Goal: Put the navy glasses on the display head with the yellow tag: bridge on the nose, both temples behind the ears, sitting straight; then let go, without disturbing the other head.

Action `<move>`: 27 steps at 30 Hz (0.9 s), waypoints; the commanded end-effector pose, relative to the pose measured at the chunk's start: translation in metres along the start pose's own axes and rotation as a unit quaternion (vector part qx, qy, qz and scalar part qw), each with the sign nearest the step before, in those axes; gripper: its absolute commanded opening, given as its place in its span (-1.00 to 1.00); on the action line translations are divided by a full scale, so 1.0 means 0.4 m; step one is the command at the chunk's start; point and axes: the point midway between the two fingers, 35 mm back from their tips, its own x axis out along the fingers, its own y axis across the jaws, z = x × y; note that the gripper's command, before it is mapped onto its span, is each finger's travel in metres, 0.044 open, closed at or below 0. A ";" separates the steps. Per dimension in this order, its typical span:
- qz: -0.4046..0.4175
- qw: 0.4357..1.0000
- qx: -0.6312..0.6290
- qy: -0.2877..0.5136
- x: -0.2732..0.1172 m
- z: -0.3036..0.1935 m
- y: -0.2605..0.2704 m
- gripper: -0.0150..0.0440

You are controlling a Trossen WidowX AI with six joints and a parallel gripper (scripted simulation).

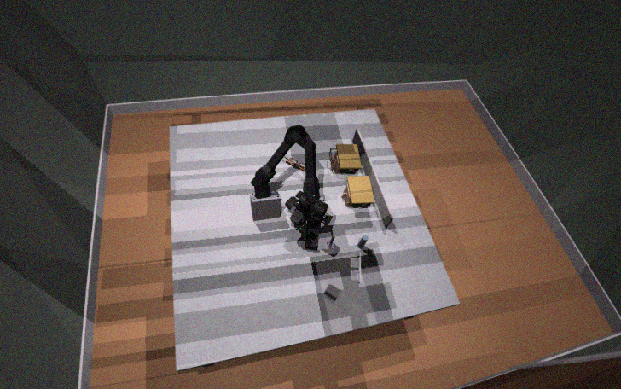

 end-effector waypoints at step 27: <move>-0.006 1.000 0.005 0.002 0.091 0.003 -0.014 -0.49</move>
